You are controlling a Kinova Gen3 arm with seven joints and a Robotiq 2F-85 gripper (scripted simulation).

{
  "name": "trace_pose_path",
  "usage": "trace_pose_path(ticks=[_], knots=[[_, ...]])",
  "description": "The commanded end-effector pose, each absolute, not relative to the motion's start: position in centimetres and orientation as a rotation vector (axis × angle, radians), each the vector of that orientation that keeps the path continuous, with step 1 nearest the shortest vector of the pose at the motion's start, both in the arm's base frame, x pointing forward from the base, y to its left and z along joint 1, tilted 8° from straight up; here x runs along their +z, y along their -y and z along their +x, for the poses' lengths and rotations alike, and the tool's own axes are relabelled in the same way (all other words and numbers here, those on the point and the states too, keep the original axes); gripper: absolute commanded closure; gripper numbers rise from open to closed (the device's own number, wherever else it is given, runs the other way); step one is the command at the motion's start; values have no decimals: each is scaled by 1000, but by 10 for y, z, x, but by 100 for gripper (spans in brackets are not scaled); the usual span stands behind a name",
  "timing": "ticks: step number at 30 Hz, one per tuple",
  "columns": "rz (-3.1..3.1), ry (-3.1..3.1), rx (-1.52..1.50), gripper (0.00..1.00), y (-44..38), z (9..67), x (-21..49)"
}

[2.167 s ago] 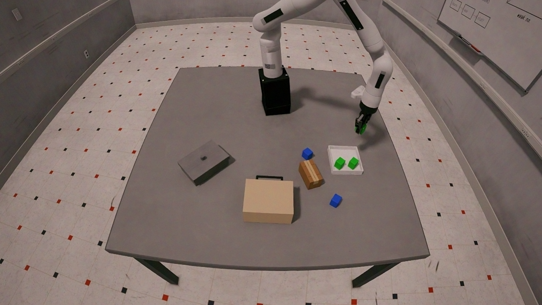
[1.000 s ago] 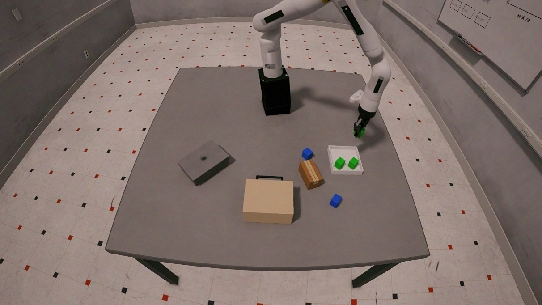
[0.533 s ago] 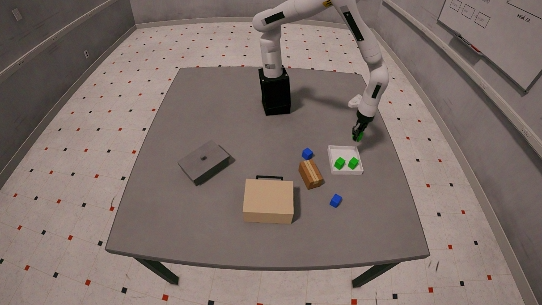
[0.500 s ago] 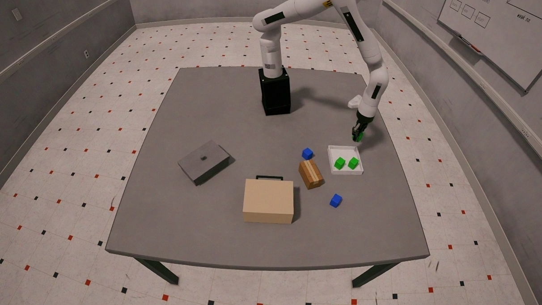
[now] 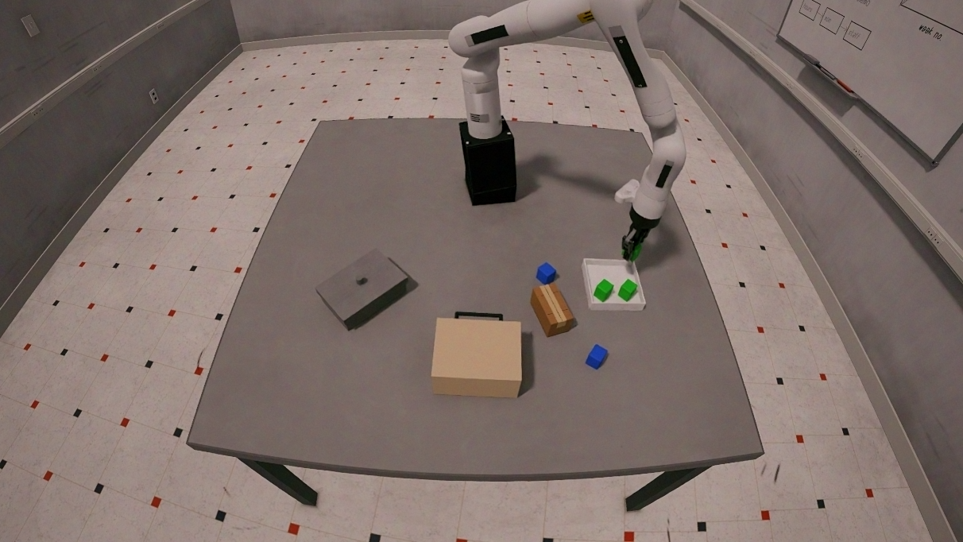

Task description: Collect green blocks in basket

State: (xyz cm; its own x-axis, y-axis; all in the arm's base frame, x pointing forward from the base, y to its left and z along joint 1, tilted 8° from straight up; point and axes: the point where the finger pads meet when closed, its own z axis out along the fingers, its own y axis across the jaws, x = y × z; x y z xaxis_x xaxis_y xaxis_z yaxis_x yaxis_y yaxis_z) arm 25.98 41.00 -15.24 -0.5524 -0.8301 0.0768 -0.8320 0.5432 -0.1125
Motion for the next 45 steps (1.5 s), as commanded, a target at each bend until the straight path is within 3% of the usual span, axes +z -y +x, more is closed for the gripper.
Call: trace_pose_path(ticks=[1,45], knots=[[1480,2749,211,90,-410,261,-161],[1480,2749,211,90,-402,264,-224]])
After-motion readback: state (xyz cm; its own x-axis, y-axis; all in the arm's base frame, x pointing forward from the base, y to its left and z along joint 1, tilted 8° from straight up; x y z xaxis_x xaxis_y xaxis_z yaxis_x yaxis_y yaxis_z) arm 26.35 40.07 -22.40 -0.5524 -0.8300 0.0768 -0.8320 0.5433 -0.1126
